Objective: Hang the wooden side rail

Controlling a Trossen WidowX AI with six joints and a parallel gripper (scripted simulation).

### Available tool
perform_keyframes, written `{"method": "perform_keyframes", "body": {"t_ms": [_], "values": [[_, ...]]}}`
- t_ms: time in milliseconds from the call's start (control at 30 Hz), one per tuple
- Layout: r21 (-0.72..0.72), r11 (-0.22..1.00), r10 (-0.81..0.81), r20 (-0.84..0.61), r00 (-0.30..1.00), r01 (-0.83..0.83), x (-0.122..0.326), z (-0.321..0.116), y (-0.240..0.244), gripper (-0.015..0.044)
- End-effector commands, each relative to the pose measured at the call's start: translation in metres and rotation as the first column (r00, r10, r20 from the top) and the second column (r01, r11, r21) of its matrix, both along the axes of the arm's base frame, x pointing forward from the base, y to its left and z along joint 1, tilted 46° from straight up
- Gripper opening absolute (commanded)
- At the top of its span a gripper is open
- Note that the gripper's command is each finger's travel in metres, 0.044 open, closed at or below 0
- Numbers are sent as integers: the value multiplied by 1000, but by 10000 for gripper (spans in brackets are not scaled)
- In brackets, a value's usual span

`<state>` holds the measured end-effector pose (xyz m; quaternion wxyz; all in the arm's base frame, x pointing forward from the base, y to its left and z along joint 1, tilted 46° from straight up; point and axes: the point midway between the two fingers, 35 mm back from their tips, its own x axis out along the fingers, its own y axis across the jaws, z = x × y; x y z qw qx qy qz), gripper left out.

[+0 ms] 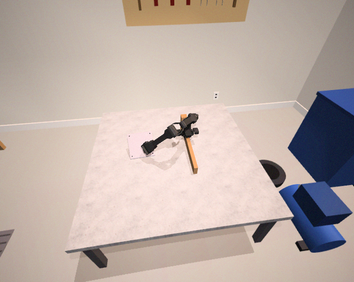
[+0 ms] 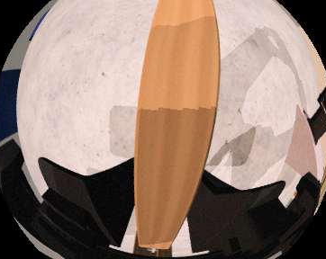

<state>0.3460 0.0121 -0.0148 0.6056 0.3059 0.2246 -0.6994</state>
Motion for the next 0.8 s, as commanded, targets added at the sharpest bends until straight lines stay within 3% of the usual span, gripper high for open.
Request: {"method": "perform_keyframes", "body": {"t_ms": [0,767], "values": [[5,1000,6,11,1000,-6,2,3,5,0],[5,1000,6,11,1000,-6,2,5,8,0]]}}
